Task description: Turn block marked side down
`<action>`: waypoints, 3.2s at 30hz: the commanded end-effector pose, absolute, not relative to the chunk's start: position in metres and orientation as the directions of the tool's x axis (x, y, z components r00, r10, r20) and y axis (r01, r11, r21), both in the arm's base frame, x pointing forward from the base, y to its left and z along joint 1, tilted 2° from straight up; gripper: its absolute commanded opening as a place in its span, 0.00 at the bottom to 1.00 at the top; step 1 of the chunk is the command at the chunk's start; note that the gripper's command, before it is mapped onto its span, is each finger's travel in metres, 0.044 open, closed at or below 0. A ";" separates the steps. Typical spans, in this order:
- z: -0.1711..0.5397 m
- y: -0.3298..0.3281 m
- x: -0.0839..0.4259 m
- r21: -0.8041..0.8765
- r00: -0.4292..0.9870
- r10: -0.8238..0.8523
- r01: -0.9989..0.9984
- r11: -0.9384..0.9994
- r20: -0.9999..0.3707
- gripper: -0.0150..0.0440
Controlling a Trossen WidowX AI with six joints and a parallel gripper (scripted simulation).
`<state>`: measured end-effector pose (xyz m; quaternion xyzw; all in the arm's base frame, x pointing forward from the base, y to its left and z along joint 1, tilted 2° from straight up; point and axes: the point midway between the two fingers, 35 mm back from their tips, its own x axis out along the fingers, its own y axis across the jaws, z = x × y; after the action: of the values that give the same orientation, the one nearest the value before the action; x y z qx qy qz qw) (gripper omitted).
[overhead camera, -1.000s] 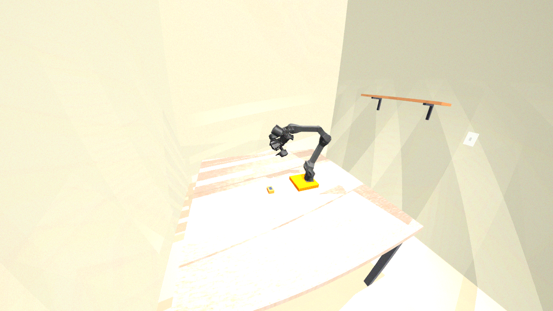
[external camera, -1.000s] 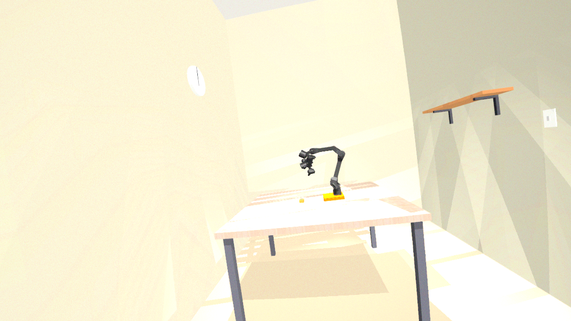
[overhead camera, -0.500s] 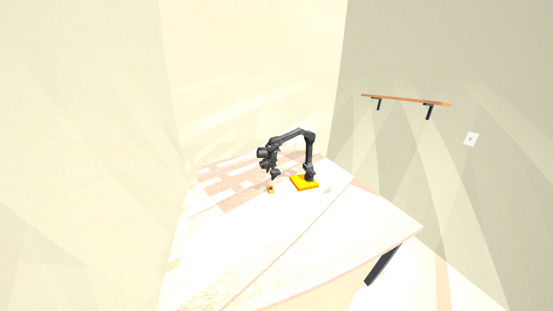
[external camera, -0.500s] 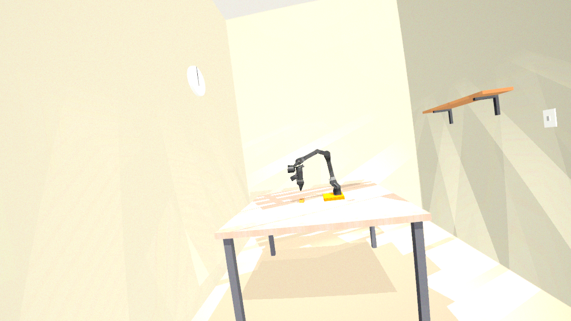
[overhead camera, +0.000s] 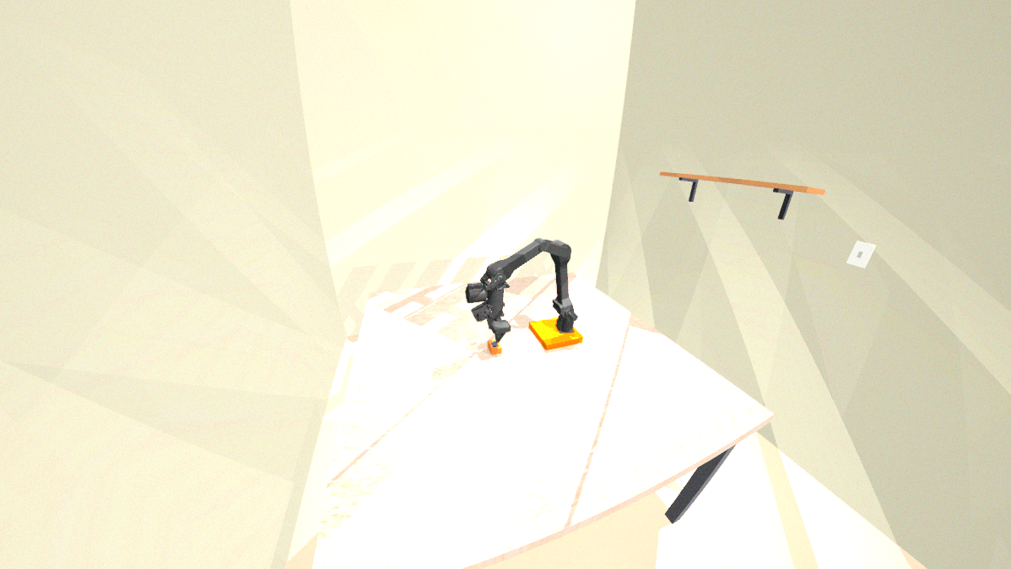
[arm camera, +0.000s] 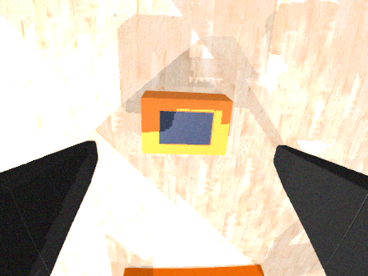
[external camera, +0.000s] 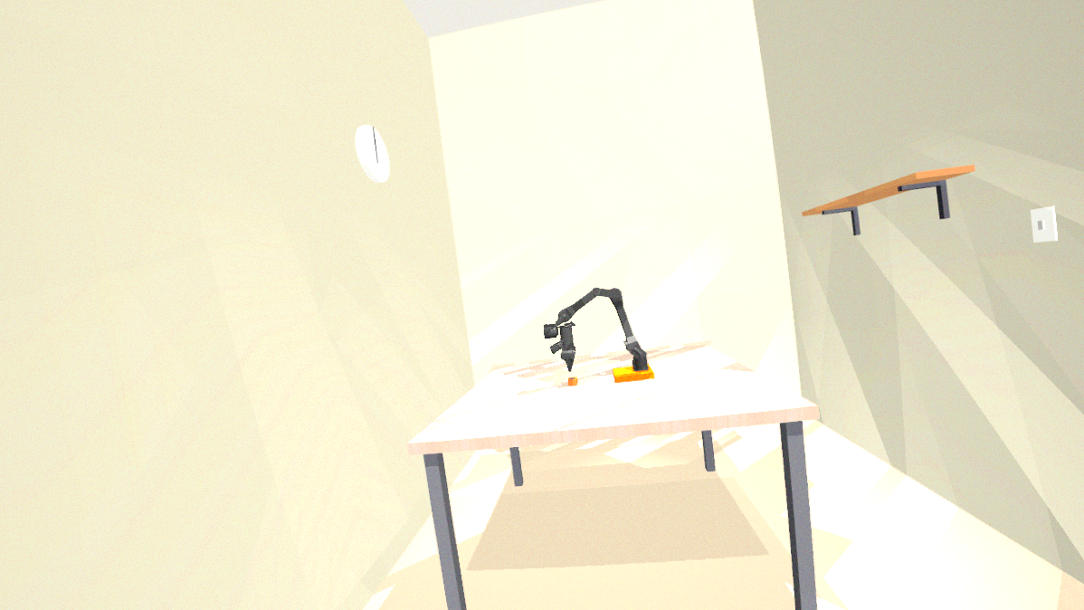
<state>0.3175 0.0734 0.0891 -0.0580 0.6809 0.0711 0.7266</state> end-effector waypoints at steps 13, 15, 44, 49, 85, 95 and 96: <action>0.059 0.073 0.316 0.019 0.049 0.028 -0.175 0.984 -0.998 1.00; 0.056 0.073 0.316 0.019 0.049 0.028 -0.175 0.984 -0.998 1.00; 0.030 0.074 0.317 0.019 0.049 0.028 -0.175 0.984 -0.998 0.68; 0.030 0.074 0.317 0.019 0.049 0.028 -0.175 0.984 -0.998 0.62; 0.053 0.074 0.317 0.016 0.253 0.061 -0.177 0.984 -0.966 0.25; 0.051 0.073 0.316 0.015 0.408 0.087 -0.177 0.984 -0.909 0.25; 0.051 0.073 0.316 0.015 0.423 0.090 -0.177 0.984 -0.902 0.25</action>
<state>0.3178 0.0746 0.0512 -0.0442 0.5542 0.0818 0.8272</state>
